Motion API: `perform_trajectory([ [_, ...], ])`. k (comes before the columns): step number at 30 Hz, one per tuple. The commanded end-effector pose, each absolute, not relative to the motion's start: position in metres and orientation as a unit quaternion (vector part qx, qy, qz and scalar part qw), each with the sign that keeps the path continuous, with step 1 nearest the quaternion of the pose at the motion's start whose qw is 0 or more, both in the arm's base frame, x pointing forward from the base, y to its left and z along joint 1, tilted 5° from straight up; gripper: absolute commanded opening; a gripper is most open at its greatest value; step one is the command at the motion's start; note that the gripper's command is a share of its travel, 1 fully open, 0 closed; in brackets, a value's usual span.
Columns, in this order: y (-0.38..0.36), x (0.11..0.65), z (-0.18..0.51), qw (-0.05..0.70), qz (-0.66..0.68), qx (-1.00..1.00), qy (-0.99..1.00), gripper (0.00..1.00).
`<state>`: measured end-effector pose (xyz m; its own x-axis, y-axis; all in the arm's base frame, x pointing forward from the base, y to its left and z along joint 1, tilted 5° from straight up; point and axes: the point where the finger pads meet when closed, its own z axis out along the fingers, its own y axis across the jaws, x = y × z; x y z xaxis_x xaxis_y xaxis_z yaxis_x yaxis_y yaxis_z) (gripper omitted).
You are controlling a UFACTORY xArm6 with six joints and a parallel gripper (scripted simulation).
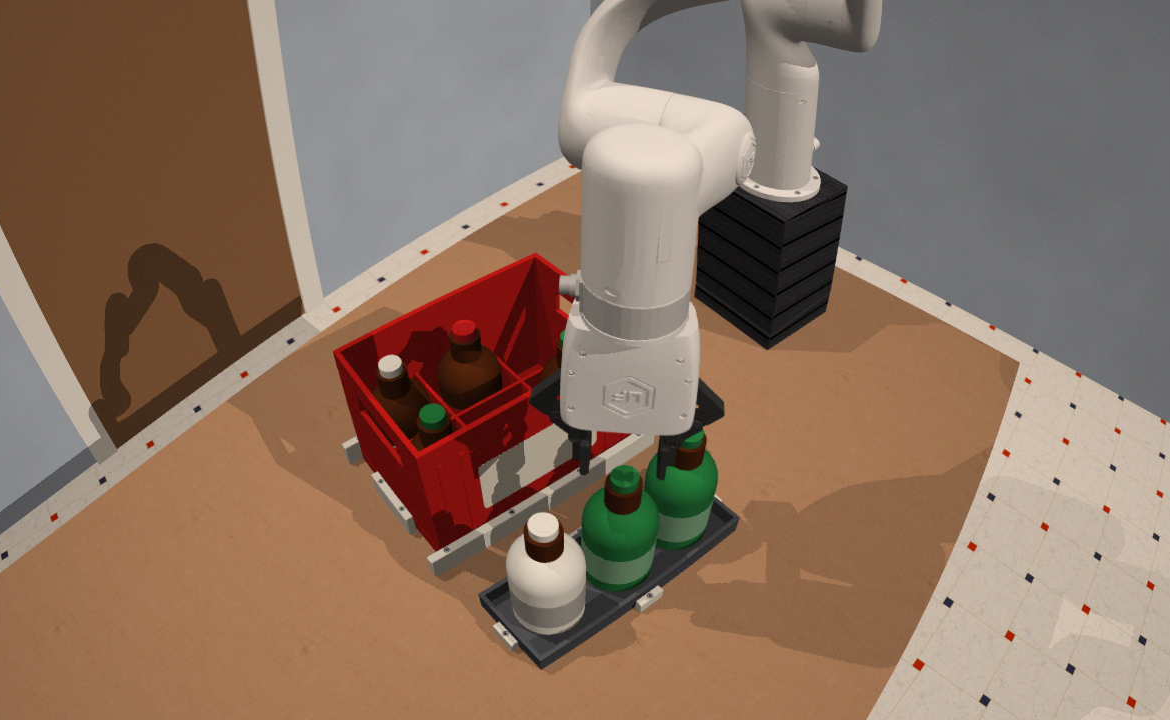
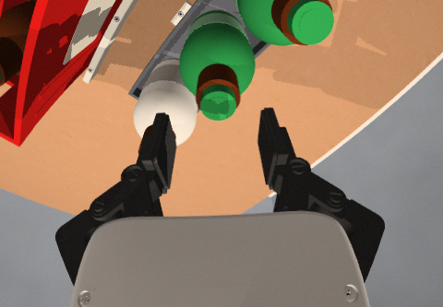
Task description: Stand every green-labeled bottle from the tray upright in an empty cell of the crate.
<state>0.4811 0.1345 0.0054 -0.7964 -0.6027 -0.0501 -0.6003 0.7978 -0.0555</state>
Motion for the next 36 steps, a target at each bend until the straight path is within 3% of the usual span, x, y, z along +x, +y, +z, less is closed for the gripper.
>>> perform_trajectory([
  [1,0.135,0.483,0.007,0.035,-0.018,-0.317,0.947,0.65],
  [36,0.135,0.484,-0.013,0.035,-0.018,-0.317,0.947,0.65],
])
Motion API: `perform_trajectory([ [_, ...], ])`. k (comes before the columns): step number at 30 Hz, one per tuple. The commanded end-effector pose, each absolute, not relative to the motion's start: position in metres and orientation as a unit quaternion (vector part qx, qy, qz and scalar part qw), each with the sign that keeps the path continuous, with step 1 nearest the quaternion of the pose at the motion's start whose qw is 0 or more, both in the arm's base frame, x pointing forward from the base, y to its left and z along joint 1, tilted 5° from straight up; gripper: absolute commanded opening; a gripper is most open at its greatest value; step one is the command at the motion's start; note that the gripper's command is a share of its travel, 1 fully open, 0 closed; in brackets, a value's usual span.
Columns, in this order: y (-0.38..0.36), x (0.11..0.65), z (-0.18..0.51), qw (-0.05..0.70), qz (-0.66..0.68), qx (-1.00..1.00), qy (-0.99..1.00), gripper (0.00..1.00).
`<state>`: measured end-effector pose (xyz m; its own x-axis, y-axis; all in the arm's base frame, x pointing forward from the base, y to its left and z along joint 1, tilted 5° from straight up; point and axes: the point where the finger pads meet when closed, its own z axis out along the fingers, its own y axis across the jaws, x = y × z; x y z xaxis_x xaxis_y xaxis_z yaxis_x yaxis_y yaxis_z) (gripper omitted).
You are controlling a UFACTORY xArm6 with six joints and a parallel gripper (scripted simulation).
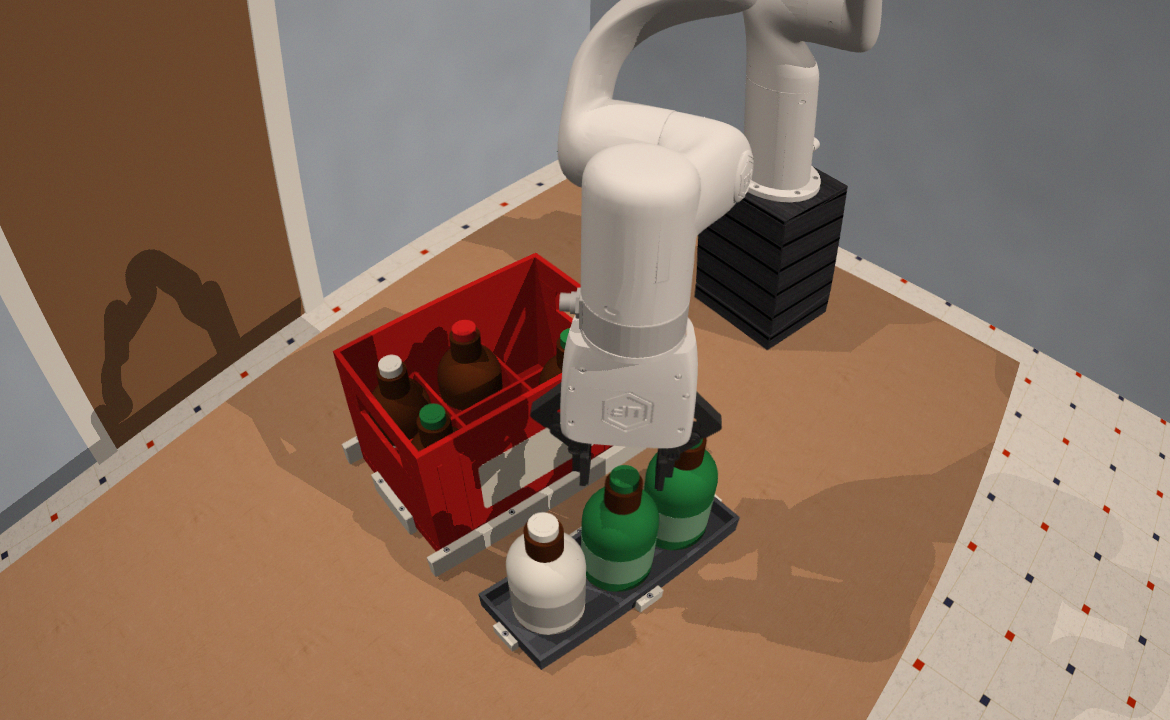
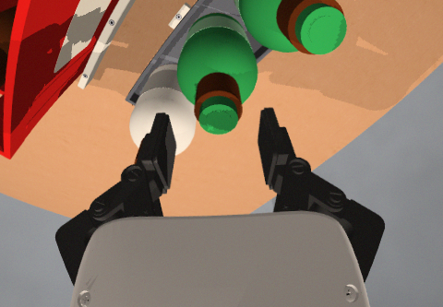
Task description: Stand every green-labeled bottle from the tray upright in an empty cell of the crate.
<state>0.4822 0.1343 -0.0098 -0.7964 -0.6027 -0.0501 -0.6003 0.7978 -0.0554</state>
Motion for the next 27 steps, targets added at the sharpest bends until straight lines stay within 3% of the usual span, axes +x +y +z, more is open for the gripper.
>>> perform_trajectory([
  [1,0.135,0.484,-0.015,0.035,-0.018,-0.317,0.947,0.65],
  [27,0.134,0.486,-0.033,0.035,-0.018,-0.317,0.947,0.65],
])
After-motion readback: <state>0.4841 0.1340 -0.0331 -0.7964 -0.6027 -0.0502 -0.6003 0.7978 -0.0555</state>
